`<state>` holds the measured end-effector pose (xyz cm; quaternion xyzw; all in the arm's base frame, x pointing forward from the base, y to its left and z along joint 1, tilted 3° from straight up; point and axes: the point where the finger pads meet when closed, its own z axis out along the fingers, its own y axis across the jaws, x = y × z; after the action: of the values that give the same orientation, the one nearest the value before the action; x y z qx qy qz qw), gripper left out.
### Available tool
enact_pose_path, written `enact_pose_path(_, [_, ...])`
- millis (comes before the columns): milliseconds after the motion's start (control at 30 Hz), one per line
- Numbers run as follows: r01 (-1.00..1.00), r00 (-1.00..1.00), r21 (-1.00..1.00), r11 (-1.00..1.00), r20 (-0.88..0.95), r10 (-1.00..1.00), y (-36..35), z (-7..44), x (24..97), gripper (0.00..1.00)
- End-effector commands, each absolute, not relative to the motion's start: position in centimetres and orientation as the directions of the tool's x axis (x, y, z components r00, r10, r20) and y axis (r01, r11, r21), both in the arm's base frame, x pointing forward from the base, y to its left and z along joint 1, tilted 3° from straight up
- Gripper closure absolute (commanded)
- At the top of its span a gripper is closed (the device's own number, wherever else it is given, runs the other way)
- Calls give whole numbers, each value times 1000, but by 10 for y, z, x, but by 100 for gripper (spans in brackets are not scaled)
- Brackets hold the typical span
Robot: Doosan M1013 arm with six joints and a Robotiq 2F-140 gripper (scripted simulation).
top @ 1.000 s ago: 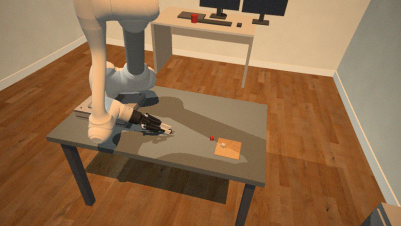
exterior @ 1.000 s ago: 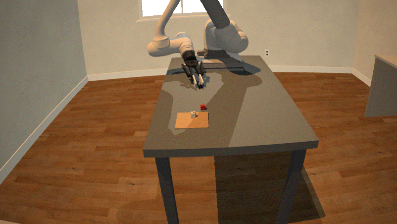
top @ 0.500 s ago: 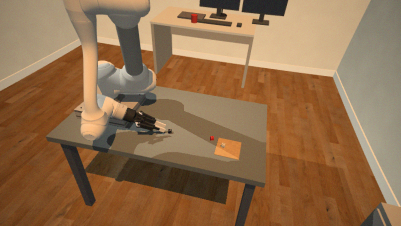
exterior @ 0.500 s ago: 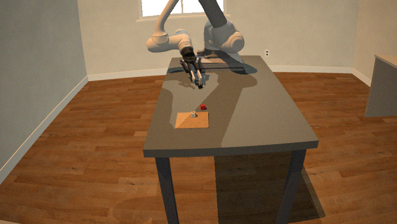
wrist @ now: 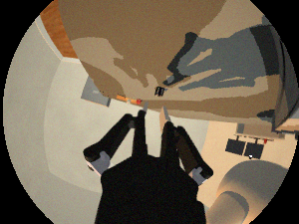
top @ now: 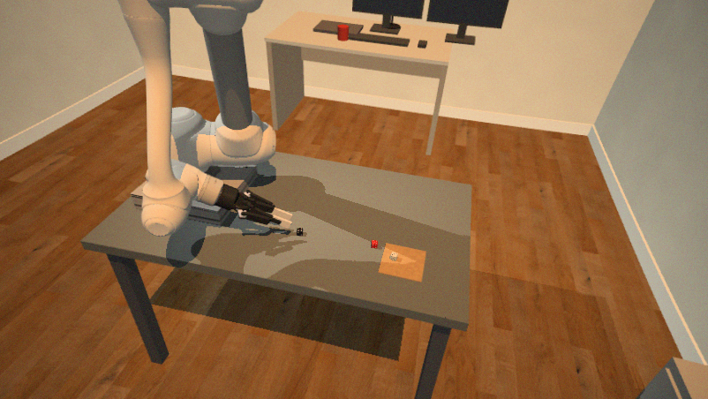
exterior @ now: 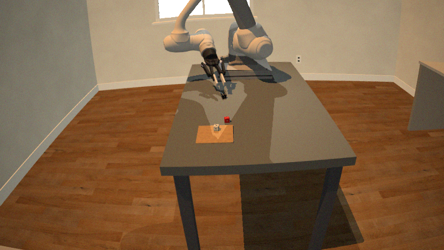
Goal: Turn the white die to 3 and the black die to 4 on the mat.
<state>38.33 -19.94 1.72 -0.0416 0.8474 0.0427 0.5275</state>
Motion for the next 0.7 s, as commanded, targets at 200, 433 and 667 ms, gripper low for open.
enact_pose_path(200, [-119,-444,37,992,-896,-20,-197,51,381,71])
enact_pose_path(433, [-119,-444,37,992,-896,-20,-197,53,381,71])
enact_pose_path(667, [-126,-500,41,991,-865,-27,-195,54,384,71])
